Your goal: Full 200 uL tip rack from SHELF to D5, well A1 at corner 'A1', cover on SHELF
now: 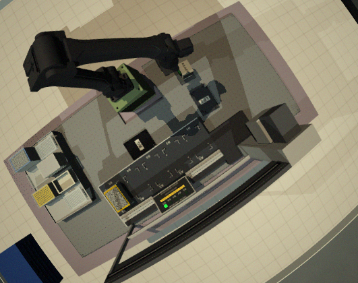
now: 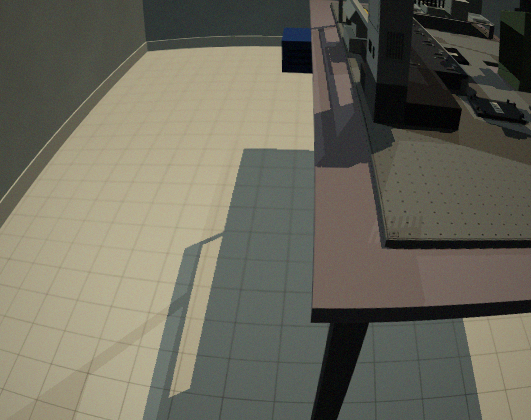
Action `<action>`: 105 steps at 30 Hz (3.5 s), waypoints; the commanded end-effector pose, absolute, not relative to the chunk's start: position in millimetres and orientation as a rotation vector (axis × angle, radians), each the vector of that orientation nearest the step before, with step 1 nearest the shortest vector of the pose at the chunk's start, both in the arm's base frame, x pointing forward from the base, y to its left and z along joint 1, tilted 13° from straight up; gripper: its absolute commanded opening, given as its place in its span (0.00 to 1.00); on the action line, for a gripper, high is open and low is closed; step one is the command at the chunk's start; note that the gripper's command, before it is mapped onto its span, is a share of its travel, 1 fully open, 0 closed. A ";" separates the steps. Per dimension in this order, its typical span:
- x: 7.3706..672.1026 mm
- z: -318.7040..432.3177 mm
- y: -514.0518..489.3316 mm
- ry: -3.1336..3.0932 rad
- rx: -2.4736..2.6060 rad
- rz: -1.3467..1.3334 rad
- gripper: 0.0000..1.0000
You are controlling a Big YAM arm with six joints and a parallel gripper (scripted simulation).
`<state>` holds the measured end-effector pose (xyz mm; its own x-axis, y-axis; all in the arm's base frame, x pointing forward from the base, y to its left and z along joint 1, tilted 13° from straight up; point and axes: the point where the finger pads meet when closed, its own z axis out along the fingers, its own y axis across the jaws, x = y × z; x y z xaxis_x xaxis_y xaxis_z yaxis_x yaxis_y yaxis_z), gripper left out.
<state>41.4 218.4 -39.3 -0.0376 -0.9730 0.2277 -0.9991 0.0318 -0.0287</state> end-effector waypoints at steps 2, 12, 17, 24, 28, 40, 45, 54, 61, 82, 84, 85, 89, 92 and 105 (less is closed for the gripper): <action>45.3 -47.0 223.4 -2.159 2.086 0.257 0.00; 46.1 -60.1 220.0 -2.161 2.082 0.257 0.00; 45.9 -68.2 218.7 -2.159 2.085 0.257 0.00; 47.1 -74.2 226.8 -2.169 2.097 0.242 0.00; 46.7 -83.1 214.1 -2.161 2.081 0.258 0.00; 48.2 -97.1 225.1 -2.174 2.100 0.238 0.00; 47.1 -107.6 207.8 -2.160 2.080 0.259 0.00; 47.3 -122.1 206.2 -2.160 2.085 0.257 0.00; 47.2 -130.3 202.2 -2.159 2.081 0.260 0.00; 48.0 -161.2 194.9 -2.160 2.080 0.260 0.00; 48.4 -164.6 196.9 -2.162 2.084 0.257 0.00; 48.2 -166.2 196.8 -2.161 2.085 0.256 0.00; 48.8 -171.2 196.0 -2.163 2.084 0.256 0.00; 48.3 -174.5 195.9 -2.162 2.086 0.255 0.00; 47.3 -181.2 197.4 -2.165 2.090 0.249 0.00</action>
<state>45.0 187.4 -181.8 -0.0377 -0.9737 0.2245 -0.9991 0.0320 -0.0289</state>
